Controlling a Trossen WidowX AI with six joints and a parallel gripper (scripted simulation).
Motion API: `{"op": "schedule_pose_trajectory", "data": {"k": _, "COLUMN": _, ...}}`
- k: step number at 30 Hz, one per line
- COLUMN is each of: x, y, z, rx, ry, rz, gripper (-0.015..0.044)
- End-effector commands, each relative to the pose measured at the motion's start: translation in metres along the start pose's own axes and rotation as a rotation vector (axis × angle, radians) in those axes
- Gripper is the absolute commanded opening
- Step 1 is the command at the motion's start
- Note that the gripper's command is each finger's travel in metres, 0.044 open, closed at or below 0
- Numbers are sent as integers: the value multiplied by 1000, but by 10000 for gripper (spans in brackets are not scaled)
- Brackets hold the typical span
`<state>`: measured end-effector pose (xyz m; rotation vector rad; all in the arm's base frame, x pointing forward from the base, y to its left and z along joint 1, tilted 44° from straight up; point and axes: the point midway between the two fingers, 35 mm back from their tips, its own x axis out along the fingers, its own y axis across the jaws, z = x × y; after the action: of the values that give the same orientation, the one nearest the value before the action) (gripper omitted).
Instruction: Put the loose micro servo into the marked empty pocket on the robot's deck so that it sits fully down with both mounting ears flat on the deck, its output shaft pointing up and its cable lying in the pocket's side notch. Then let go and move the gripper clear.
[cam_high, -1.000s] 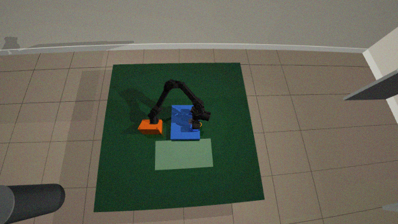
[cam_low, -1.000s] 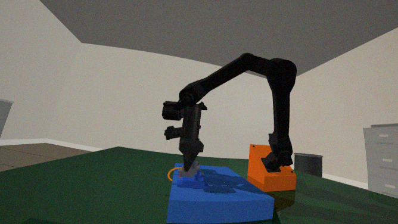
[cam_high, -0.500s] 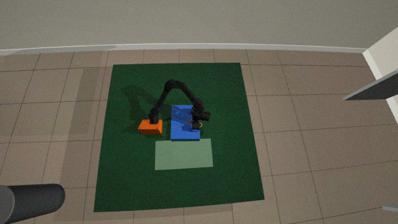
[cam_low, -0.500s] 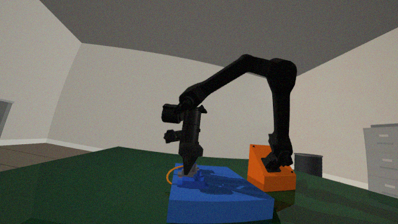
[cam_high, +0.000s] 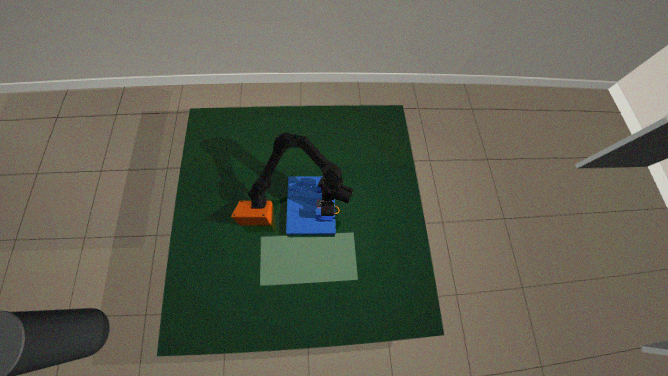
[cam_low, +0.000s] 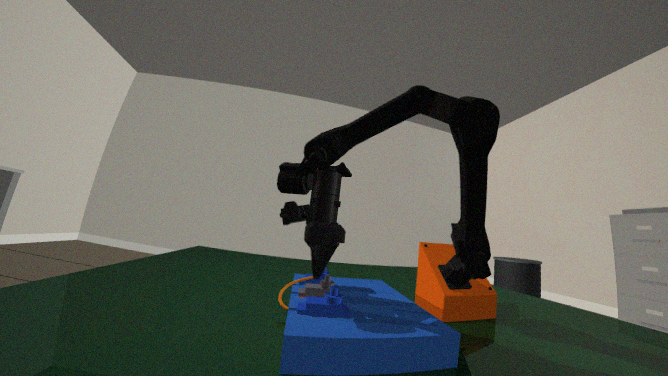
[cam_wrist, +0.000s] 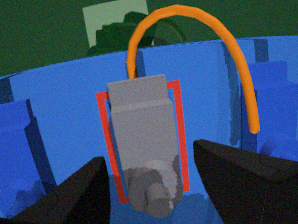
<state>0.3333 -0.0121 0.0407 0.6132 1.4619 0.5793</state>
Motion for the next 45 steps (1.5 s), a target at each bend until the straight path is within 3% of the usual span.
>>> {"op": "schedule_pose_trajectory", "data": {"k": 1, "x": -7, "y": 0, "z": 0, "rx": -10, "ry": 1, "rz": -6, "gripper": 187}}
{"op": "schedule_pose_trajectory", "data": {"k": 3, "x": -7, "y": 0, "z": 0, "rx": -10, "ry": 1, "rz": -6, "gripper": 187}}
{"op": "schedule_pose_trajectory", "data": {"k": 8, "x": -27, "y": -4, "z": -29, "rx": -4, "ry": -5, "rz": -11, "gripper": 319}}
{"op": "schedule_pose_trajectory", "data": {"k": 13, "x": -66, "y": -4, "z": -95, "rx": -4, "ry": 5, "rz": -11, "gripper": 440}}
{"op": "schedule_pose_trajectory", "data": {"k": 23, "x": -72, "y": -3, "z": -106, "rx": -1, "ry": 6, "rz": -7, "gripper": 440}}
{"op": "schedule_pose_trajectory", "data": {"k": 31, "x": -110, "y": -6, "z": -98, "rx": 94, "ry": 6, "rz": 13, "gripper": 440}}
{"op": "schedule_pose_trajectory", "data": {"k": 45, "x": -110, "y": -6, "z": -98, "rx": 94, "ry": 6, "rz": 13, "gripper": 440}}
